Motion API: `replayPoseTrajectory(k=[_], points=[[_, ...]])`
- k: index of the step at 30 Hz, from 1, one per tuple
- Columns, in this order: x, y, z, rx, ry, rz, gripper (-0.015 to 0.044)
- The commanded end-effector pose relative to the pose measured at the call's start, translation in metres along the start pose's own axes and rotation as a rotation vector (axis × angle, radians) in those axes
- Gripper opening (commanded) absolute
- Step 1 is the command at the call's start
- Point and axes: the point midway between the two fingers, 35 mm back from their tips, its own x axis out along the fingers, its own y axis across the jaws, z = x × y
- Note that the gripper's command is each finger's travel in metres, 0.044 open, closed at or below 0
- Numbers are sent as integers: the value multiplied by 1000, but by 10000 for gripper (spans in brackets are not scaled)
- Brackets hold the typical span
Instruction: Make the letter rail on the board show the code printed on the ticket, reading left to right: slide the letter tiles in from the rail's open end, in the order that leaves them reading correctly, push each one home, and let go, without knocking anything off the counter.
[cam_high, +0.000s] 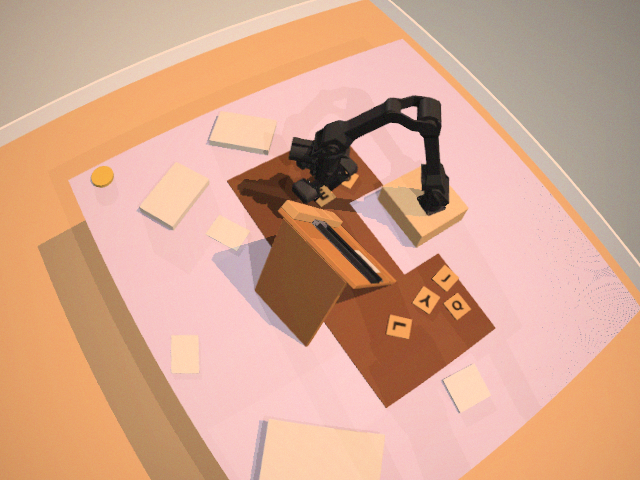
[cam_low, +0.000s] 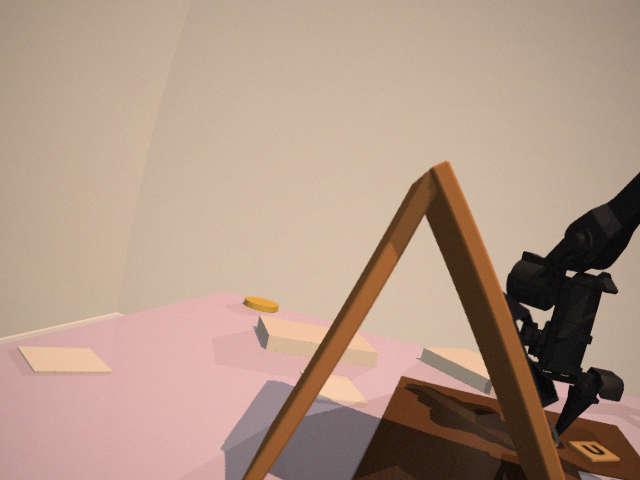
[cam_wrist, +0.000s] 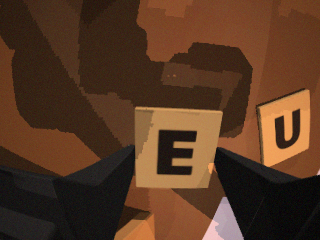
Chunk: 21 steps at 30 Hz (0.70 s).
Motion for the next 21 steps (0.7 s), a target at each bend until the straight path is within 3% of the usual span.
replayPoseTrajectory(k=[1, 21], points=[[-3, 0, 0, 5, -3, -3, 0], [-14, 0, -1, 0, -1, 0, 0]])
